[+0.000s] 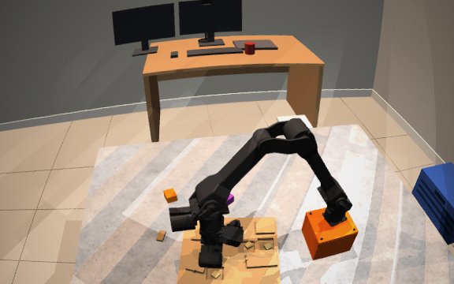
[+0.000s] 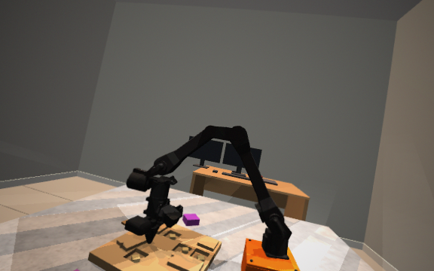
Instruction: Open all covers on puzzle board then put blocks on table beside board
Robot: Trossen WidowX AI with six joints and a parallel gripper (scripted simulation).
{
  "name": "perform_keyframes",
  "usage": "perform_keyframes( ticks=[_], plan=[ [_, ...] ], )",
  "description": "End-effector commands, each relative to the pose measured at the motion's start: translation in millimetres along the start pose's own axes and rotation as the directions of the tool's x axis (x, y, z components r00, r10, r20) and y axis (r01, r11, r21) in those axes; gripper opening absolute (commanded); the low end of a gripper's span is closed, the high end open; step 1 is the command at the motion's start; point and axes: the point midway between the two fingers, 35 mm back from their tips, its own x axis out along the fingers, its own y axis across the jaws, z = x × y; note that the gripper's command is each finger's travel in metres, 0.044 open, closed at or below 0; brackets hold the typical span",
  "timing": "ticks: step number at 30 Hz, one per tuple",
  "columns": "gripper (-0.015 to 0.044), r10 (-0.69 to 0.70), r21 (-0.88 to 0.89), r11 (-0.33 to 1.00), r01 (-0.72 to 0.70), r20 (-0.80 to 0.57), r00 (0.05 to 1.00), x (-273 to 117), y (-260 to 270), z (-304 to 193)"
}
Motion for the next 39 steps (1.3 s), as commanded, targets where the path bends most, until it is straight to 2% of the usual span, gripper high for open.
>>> perform_keyframes(
  ticks=[1,13,39],
  plan=[
    [0.0000,0.001,-0.001,1.000,-0.001,0.005,1.000,2,3,-4],
    [0.0000,0.002,-0.001,1.000,-0.002,0.004,1.000,1,11,-15],
    [0.0000,0.002,-0.001,1.000,-0.002,0.004,1.000,-33,11,-18]
  ],
)
